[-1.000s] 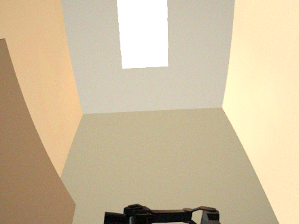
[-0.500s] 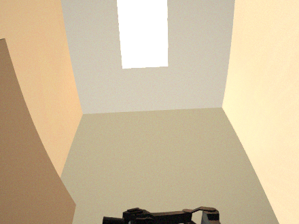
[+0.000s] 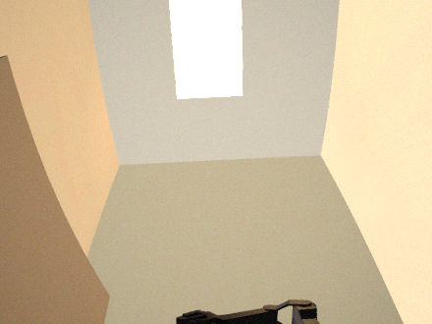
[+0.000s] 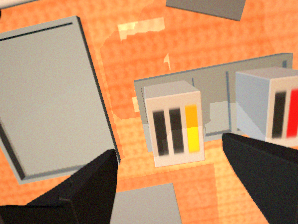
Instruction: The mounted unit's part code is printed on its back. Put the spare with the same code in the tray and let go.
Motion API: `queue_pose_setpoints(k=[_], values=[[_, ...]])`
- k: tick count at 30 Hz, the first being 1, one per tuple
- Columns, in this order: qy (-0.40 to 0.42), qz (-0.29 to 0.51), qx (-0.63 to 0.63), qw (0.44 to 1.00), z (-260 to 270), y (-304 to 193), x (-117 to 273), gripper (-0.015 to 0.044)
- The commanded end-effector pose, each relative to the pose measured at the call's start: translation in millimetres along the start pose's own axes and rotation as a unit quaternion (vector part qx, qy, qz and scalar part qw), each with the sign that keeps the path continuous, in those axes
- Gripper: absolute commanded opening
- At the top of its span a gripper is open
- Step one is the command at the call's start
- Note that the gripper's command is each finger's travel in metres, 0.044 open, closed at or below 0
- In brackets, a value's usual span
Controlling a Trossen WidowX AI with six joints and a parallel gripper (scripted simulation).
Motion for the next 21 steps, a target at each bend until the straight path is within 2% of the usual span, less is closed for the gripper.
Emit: queue_pose_setpoints(k=[1,21], values=[[-0.002,-0.002,0.004,1.0,-1.7,-0.7,-7.9,0.03],[-0.002,-0.005,0.004,1.0,-4.5,1.1,-39.7,0.03]])
Point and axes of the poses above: the point midway between the two fingers, 35 mm back from their tips, its own x axis back along the fingers, its own z axis across the jaws, y = z × x, the point moved 2 cm from there along x, back along the fingers, and after that the axes turned 7 degrees about x, right-handed, at the moved point
